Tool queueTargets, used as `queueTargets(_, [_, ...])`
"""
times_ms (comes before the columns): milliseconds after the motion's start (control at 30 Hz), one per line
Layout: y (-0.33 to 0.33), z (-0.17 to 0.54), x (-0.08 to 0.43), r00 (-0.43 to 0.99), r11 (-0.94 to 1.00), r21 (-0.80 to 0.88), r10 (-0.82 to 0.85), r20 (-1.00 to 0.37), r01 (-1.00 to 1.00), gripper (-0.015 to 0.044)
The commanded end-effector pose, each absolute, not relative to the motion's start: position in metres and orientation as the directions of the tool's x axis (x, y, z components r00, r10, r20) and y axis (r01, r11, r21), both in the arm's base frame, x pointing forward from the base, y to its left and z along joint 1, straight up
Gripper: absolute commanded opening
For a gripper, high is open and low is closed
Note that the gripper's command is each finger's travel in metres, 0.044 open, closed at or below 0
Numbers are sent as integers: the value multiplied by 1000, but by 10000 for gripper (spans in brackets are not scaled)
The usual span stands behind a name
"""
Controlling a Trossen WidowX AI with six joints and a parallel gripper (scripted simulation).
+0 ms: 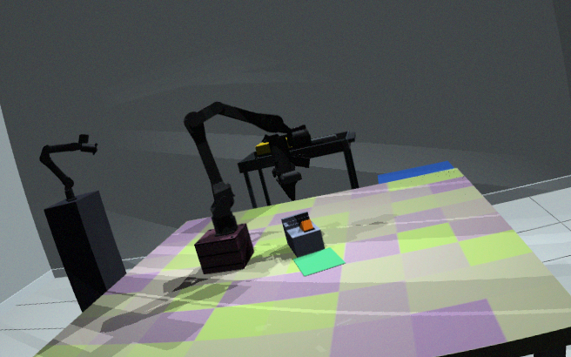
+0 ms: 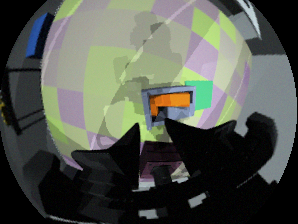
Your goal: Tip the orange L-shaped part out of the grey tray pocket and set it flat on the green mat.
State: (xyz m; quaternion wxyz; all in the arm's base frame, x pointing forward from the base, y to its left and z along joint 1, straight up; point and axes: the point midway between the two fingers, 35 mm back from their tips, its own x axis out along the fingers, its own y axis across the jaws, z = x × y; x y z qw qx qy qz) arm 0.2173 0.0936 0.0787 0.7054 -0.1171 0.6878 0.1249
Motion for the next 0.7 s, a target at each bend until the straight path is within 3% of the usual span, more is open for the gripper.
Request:
queueTargets(0, [94,79,218,26,941,7,16,-1000,-337,180])
queueTargets(667, [94,70,218,22,941,6,14,-1000,-338,180])
